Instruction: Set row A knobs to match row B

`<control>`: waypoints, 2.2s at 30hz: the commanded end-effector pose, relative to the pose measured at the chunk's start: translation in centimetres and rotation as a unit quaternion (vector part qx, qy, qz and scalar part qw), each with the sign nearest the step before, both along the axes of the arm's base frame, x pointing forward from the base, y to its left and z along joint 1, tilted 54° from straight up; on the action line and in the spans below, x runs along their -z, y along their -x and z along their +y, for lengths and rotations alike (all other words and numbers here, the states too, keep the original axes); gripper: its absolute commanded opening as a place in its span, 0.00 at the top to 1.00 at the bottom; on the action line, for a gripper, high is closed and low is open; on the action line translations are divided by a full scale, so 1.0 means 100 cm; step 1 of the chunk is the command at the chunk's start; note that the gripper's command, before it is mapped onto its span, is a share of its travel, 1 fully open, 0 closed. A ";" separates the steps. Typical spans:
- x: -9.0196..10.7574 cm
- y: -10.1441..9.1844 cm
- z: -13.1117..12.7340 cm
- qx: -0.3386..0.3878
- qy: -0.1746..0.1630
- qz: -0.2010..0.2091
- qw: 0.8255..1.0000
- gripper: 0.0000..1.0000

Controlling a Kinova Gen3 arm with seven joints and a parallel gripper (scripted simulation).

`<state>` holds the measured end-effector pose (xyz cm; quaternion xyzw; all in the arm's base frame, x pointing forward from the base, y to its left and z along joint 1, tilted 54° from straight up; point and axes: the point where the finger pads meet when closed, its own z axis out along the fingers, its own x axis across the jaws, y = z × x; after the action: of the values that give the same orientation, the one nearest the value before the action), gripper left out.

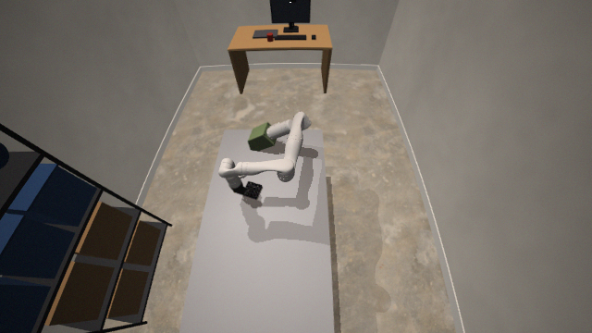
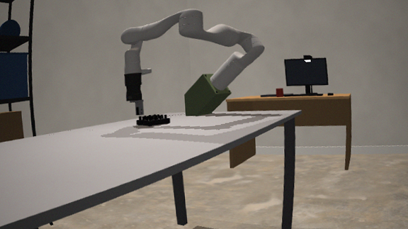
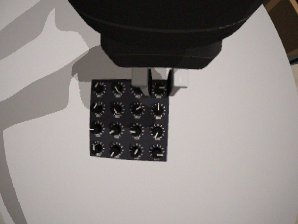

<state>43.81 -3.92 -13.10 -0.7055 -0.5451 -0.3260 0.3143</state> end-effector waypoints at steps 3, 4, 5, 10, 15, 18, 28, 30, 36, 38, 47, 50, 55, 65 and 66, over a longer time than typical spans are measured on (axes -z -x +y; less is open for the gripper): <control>0.000 0.000 -0.001 0.001 0.001 0.000 1.000 0.54; 0.000 0.000 -0.001 0.001 0.001 0.000 1.000 0.54; 0.000 0.000 -0.001 0.001 0.001 0.000 1.000 0.54; 0.000 0.000 -0.001 0.001 0.001 0.000 1.000 0.54; 0.000 0.000 -0.001 0.001 0.001 0.000 1.000 0.54; 0.001 -0.001 0.000 0.001 0.001 0.000 1.000 0.54; 0.005 -0.001 0.007 0.001 0.001 0.000 1.000 0.54; 0.005 -0.001 0.007 0.001 0.001 0.000 1.000 0.54; 0.007 -0.002 0.009 0.001 0.001 0.000 1.000 0.54; 0.008 -0.002 0.010 0.001 0.001 0.000 1.000 0.54; 0.008 -0.002 0.010 0.001 0.001 0.000 1.000 0.54; 0.008 -0.002 0.010 0.001 0.001 0.000 1.000 0.54; 0.008 -0.002 0.010 0.001 0.001 0.000 1.000 0.54; 0.008 -0.002 0.010 0.001 0.001 0.000 1.000 0.54; 0.008 -0.002 0.010 0.001 0.001 0.000 1.000 0.54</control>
<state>43.97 -2.80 -13.92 -0.7055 -0.5451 -0.3260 0.3143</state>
